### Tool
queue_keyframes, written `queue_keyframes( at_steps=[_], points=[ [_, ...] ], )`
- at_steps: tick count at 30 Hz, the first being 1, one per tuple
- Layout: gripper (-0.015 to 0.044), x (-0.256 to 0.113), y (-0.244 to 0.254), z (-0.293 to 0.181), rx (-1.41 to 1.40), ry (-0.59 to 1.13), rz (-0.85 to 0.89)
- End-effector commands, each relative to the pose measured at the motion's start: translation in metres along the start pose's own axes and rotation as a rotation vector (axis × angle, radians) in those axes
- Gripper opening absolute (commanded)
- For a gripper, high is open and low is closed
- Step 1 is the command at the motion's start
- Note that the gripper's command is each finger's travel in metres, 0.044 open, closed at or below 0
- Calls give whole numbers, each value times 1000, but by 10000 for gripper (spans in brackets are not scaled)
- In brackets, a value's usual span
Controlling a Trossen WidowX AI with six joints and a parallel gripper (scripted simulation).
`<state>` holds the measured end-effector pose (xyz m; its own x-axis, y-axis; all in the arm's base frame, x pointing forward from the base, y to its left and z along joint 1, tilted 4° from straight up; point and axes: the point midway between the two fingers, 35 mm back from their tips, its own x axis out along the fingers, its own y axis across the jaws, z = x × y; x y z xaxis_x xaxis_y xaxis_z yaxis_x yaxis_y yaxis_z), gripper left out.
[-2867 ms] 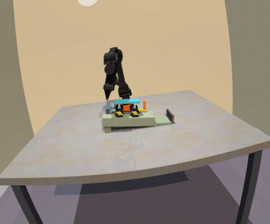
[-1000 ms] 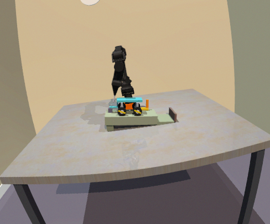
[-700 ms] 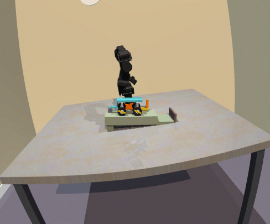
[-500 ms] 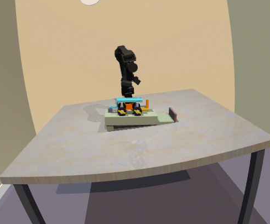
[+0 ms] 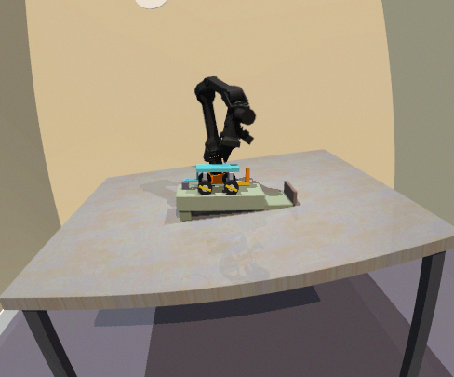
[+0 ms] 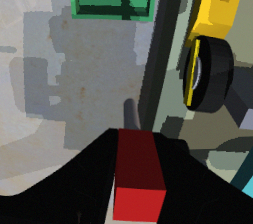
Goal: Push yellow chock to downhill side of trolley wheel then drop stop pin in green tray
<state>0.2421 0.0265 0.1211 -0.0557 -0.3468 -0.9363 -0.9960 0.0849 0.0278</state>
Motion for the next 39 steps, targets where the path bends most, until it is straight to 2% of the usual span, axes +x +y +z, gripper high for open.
queue_keyframes(
  at_steps=[1,13,19,39],
  points=[
    [0,-2,0,15,3,-2,1],
    [0,-7,3,66,3,-6,2],
    [0,-7,3,68,-18,-11,0],
    [0,-7,5,64,-613,-104,-84]
  ],
)
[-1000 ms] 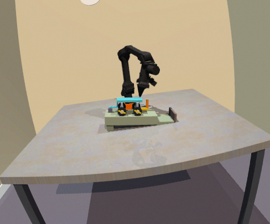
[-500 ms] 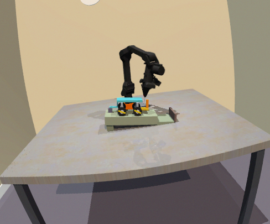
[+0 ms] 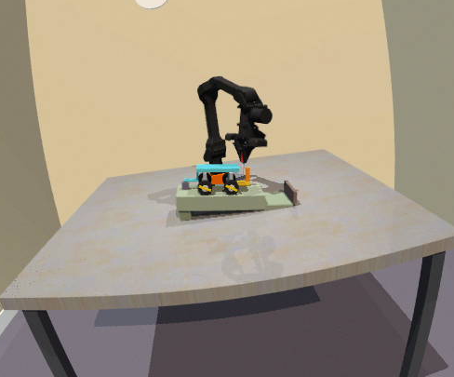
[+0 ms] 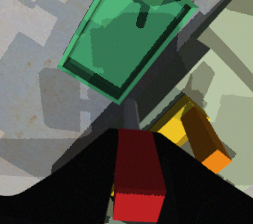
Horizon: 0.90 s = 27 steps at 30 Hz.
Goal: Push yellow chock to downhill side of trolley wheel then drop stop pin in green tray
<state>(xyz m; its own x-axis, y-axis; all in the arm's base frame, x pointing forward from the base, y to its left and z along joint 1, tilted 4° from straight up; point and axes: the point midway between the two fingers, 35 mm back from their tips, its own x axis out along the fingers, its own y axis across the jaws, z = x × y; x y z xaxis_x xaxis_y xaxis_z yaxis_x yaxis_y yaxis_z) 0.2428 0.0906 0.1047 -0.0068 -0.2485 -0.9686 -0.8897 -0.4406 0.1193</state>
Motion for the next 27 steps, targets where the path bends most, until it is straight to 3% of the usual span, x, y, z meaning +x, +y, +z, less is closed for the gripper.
queue_keyframes(
  at_steps=[1,27],
  points=[
    [0,0,2,-1,-98,-12,-20],
    [0,1,3,-6,-884,-121,-127]
  ],
)
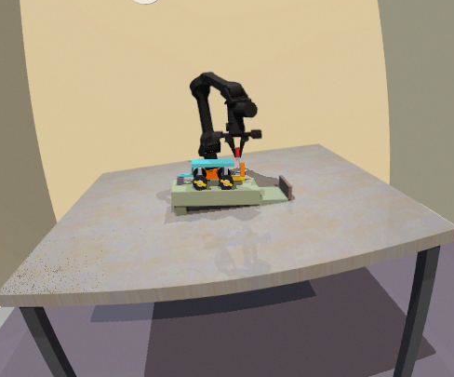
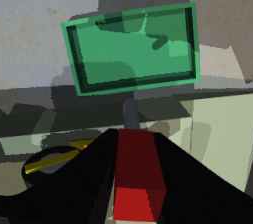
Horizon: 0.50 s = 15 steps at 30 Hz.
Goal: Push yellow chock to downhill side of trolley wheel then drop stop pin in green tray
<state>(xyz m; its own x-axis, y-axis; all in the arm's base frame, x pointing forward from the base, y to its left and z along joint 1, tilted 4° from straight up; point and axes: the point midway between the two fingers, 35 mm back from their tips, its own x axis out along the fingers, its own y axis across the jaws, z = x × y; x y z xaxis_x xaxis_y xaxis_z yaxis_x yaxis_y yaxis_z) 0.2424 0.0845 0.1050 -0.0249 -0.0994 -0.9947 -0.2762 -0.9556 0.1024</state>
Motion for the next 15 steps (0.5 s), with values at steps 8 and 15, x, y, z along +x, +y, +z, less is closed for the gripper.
queue_keyframes(
  at_steps=[8,15],
  points=[
    [0,-1,2,-2,-264,-14,-54],
    [0,2,2,2,-264,-15,-54]
  ],
)
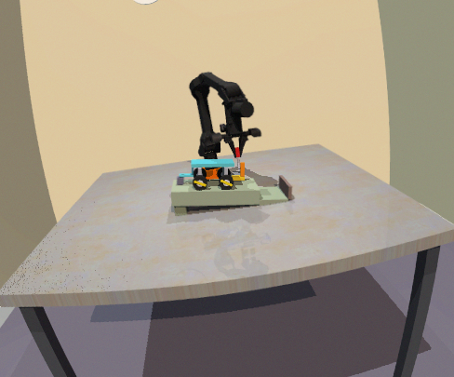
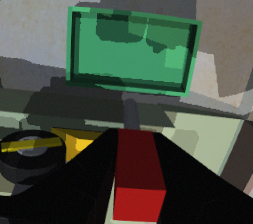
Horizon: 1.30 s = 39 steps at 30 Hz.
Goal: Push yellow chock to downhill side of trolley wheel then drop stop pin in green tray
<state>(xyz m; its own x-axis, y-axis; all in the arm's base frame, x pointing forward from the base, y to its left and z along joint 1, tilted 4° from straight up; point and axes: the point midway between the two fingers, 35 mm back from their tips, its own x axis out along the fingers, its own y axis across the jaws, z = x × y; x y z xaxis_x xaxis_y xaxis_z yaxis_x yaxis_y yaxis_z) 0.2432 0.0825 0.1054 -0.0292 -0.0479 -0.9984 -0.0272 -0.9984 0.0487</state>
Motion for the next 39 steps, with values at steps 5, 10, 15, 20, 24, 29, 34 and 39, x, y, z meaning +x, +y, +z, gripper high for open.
queue_keyframes(
  at_steps=[5,10,15,20,24,29,34,39],
  points=[
    [0,15,-1,16,-10,-4,-3],
    [0,19,-1,20,-10,-5,-3],
    [0,28,-3,20,-9,-9,-76],
    [0,44,-10,19,-9,-8,-159],
    [0,58,-17,19,-9,-7,-175],
    [0,74,-25,20,-9,-7,-177],
    [0,83,-30,21,-9,-7,-177],
    [105,83,-29,21,-9,-7,-177]
  ],
)
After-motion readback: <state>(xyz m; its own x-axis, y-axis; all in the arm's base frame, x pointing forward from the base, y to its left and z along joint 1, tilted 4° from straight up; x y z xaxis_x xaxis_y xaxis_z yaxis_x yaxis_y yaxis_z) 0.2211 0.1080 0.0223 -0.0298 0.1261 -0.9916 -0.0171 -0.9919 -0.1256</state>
